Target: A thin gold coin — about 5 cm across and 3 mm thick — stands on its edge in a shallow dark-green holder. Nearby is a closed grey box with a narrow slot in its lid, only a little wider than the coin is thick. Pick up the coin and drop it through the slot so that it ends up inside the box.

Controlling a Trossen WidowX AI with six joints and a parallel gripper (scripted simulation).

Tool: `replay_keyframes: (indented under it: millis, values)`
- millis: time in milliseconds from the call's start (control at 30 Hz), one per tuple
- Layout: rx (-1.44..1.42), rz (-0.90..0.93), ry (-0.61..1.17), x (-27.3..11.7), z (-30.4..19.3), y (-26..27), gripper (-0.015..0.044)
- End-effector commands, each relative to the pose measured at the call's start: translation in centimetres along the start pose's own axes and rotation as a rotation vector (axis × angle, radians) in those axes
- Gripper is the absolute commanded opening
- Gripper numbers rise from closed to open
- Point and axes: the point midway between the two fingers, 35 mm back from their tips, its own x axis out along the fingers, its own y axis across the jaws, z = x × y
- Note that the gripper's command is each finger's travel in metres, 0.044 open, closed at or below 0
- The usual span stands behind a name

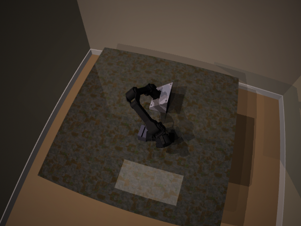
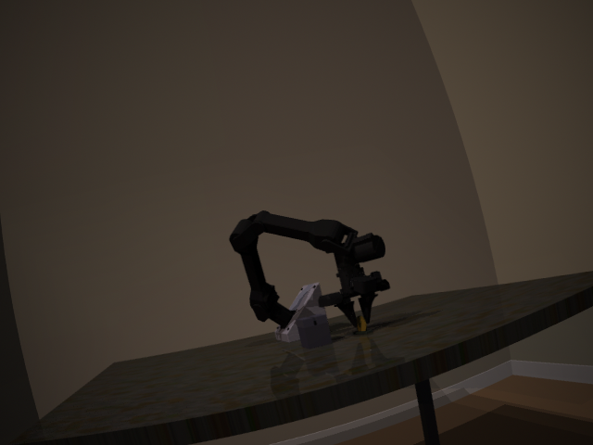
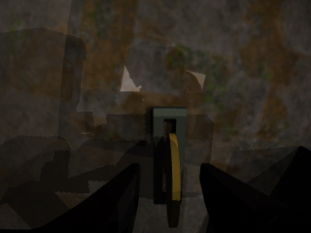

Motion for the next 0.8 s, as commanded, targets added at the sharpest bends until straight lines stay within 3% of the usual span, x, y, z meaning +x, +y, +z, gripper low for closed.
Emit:
replay_keyframes:
  millis: [0, 133, 333, 767]
  values:
    - [-0.008, -0.008, 0.005, 0.83, -0.27, -0.06, 0.0161]
    - [-0.008, -0.008, 0.005, 1.21, -0.31, -0.08, 0.0161]
    - [-0.008, -0.008, 0.005, 1.21, -0.31, -0.08, 0.0003]
    - [-0.008, -0.008, 0.005, 0.59, -0.21, -0.03, 0.0]
